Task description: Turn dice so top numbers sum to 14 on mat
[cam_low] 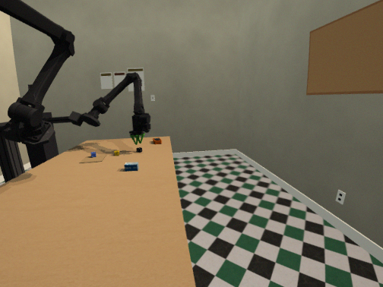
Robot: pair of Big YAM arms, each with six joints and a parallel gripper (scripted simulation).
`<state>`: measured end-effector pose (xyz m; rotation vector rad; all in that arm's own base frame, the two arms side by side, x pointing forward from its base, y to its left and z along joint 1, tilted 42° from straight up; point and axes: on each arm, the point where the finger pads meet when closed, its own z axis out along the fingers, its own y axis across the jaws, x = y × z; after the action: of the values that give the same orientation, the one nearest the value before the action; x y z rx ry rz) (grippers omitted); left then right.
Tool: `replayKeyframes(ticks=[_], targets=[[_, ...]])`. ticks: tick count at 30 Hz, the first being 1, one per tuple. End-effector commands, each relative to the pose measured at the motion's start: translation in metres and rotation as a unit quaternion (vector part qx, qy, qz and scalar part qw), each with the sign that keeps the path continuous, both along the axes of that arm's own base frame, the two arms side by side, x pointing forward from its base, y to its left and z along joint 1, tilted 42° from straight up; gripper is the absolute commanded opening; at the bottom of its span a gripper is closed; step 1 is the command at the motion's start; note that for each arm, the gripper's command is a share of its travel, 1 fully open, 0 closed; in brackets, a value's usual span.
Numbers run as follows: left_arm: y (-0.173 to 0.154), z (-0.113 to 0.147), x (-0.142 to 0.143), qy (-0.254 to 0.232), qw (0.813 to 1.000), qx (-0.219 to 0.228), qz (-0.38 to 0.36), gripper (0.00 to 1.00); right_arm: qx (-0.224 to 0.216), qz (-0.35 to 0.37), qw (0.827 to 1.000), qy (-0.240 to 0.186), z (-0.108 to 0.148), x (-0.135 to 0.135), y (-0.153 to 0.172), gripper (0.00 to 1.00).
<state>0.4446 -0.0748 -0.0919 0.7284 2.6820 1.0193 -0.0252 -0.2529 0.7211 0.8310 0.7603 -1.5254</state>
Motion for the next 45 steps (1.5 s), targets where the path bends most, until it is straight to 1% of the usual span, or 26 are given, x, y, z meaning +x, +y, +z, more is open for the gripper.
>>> replayKeyframes(ticks=[1, 12, 15, 17, 45], targets=[[0.003, -0.004, 0.014, -0.007, 1.000, -0.004, -0.001, 0.45, -0.027, 0.000, 1.000, -0.002, 0.014, -0.001, 0.020, 1.00], [0.010, -0.014, 0.021, -0.009, 1.000, -0.004, -0.002, 0.45, -0.027, 0.000, 1.000, -0.002, 0.014, -0.001, 0.020, 1.00], [0.005, -0.014, 0.017, -0.007, 1.000, -0.004, -0.008, 0.45, -0.027, 0.000, 1.000, -0.002, 0.014, -0.001, 0.020, 1.00], [0.011, -0.017, 0.017, -0.005, 1.000, -0.003, -0.003, 0.45, -0.027, 0.000, 1.000, -0.002, 0.014, -0.001, 0.020, 1.00], [0.010, -0.015, 0.021, -0.010, 1.000, -0.005, -0.004, 0.45, -0.027, 0.000, 1.000, -0.002, 0.014, -0.001, 0.020, 1.00]])
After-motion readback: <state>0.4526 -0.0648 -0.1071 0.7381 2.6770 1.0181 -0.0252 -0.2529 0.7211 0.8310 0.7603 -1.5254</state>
